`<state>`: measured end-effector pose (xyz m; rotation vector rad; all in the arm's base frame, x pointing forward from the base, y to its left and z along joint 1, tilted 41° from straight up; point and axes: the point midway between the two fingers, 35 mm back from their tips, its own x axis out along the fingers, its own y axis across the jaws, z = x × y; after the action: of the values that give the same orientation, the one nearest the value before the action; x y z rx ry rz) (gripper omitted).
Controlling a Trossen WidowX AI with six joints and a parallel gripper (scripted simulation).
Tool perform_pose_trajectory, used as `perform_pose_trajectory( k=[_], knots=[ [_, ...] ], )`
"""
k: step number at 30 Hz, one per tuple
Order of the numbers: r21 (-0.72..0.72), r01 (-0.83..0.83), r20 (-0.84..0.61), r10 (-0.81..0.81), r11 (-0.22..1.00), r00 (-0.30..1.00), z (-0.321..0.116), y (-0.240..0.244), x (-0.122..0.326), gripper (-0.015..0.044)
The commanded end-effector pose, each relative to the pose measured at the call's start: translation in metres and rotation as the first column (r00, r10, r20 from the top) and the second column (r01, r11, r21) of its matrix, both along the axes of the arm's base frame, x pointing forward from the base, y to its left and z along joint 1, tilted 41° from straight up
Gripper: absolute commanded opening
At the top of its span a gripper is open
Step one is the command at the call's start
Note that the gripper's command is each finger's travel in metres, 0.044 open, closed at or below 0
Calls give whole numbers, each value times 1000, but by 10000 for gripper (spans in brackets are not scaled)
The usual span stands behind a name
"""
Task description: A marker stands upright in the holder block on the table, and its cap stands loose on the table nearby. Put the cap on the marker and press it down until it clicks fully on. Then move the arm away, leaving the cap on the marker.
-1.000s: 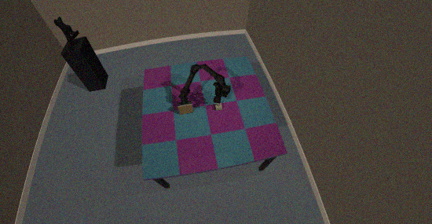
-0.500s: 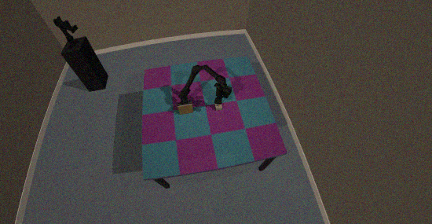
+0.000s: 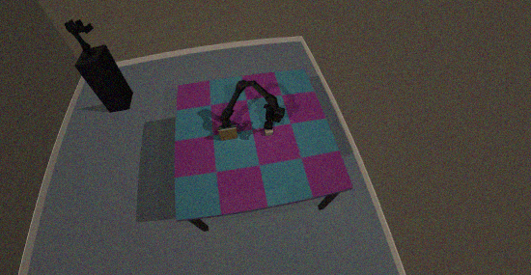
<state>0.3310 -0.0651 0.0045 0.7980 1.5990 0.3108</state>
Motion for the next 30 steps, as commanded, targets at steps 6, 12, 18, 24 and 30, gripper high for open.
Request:
perform_pose_trajectory(
  k=[6, 12, 18, 24, 30],
  knots=[
    [6, 5, -2, -5, 1000, 1000, -11, 10, 0, 0],
    [7, 5, -2, -5, 1000, 1000, -19, 17, -1, 0],
    [7, 5, -2, -5, 1000, 1000, -25, 23, -1, 0],
    [7, 5, -2, -5, 1000, 1000, -25, 23, -1, 0],
    [4, 0, -1, 0, 1000, 1000, -25, 22, -2, 79]
  ],
)
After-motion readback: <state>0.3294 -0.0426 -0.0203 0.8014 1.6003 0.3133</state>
